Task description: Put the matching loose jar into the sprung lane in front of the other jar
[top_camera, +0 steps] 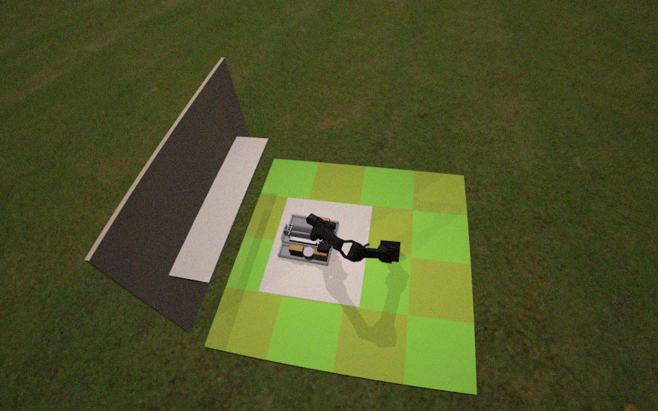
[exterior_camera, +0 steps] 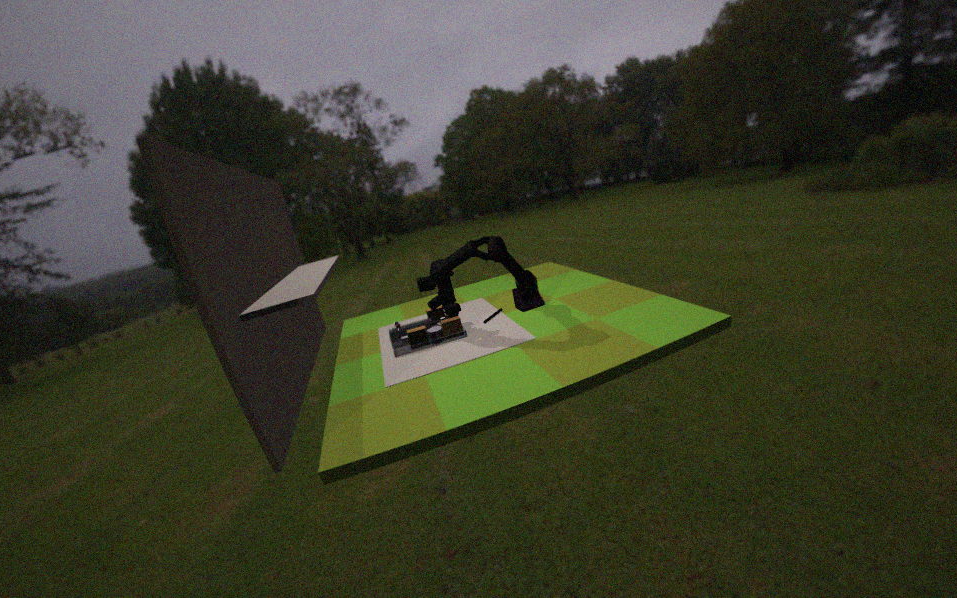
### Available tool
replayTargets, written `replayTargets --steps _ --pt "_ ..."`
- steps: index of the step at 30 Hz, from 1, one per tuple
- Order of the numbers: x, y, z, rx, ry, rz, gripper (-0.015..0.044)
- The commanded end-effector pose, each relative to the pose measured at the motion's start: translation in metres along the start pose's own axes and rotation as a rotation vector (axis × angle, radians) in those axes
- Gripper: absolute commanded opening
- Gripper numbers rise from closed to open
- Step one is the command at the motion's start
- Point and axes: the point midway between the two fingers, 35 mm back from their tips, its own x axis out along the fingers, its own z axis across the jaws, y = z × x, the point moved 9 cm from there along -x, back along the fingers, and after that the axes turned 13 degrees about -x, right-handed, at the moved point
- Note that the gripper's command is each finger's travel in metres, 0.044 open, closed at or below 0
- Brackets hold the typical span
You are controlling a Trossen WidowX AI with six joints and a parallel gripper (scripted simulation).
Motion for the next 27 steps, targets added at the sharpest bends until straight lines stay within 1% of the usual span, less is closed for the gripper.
replayTargets --steps 1,14,25,27 --pt "-0.0002 0.0007 0.0001 -0.009 -0.001 -0.010 0.0000" --pt "0.0000 0.0024 0.0001 -0.009 -0.001 -0.010 0.0000" --pt "0.0004 0.0021 -0.0001 -0.009 -0.001 -0.010 0.0289" --pt "0.0004 0.0021 -0.0001 -0.009 -0.001 -0.010 0.0297"
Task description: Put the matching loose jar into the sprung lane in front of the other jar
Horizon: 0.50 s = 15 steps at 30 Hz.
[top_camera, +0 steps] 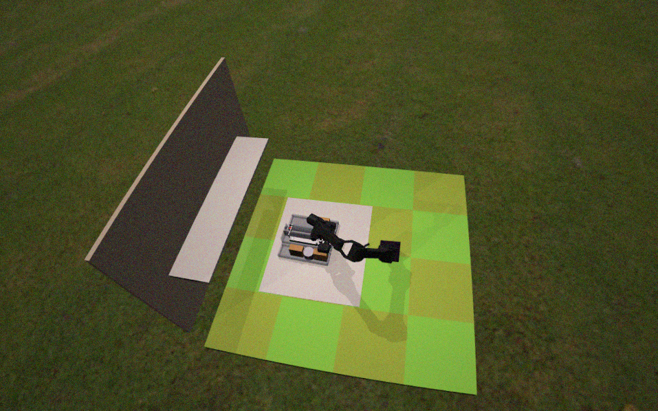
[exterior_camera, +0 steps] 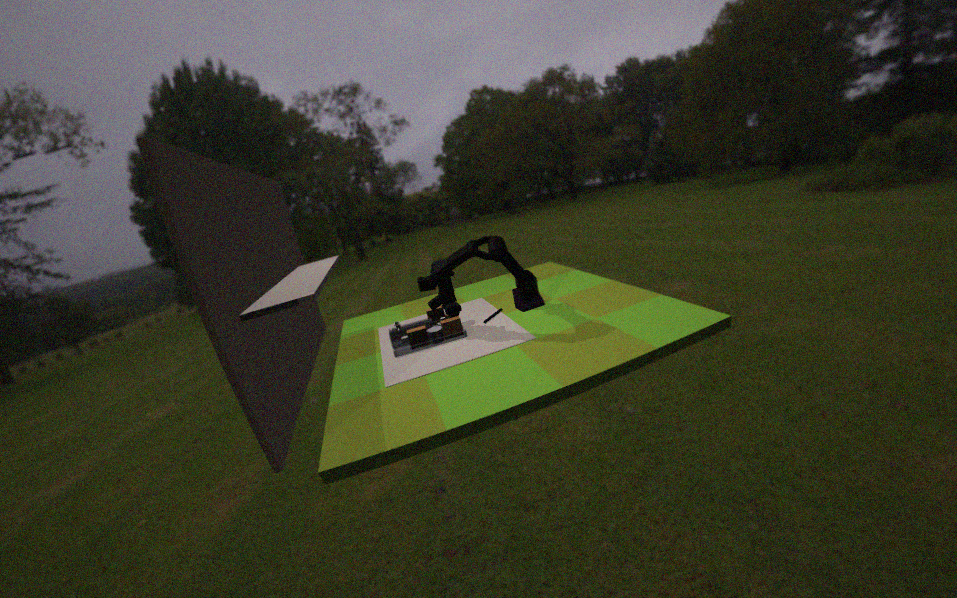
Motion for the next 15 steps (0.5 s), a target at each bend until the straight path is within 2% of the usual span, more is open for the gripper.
replayTargets --steps 1,8,15 --pt "-0.001 0.000 0.000 -0.002 -0.002 -0.001 0.0297" --pt "-0.019 0.000 0.000 -0.002 -0.001 -0.001 0.0297" --pt "-0.021 0.005 0.001 -0.002 -0.001 -0.001 0.0297"
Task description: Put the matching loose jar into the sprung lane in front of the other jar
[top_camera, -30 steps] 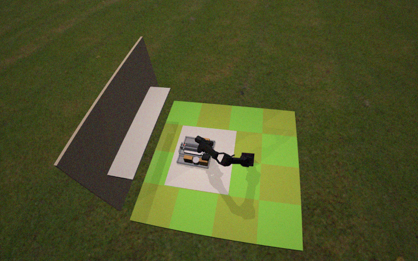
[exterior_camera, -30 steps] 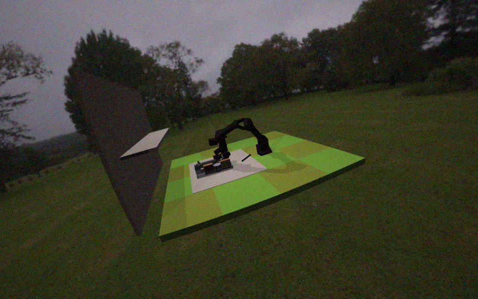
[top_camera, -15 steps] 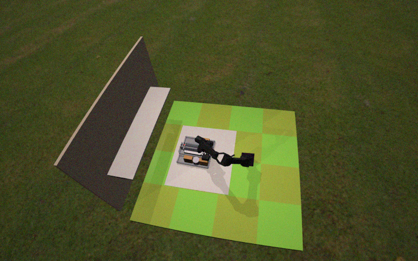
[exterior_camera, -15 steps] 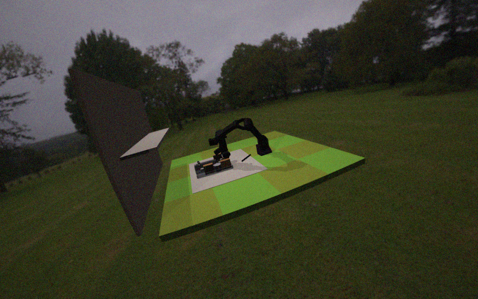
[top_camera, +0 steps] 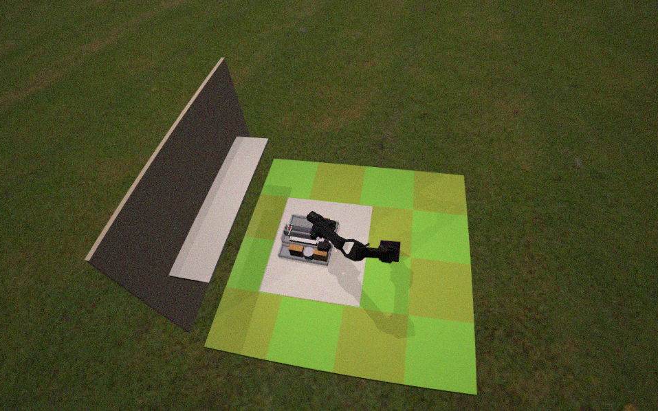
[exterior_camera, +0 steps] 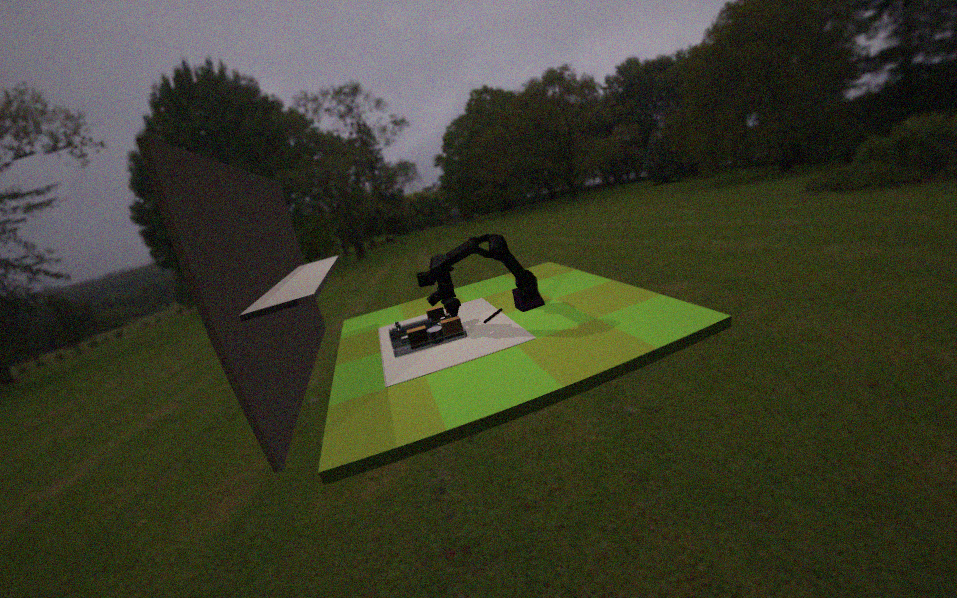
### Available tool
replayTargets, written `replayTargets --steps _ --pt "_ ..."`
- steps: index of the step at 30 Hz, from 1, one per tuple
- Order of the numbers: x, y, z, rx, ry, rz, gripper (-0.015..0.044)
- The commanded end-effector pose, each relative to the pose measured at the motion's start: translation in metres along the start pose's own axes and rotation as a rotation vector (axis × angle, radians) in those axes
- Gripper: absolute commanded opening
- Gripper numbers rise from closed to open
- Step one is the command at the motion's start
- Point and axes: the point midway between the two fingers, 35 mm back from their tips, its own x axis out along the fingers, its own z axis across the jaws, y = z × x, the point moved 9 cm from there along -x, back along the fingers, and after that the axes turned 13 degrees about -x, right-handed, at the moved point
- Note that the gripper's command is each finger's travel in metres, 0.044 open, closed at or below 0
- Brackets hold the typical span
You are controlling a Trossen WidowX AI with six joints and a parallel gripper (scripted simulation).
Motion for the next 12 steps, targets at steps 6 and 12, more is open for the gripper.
replayTargets --steps 6,12 --pt "-0.003 0.022 0.004 0.002 0.003 0.002 0.0297" --pt "-0.003 0.041 0.008 0.003 0.003 0.003 0.0297"
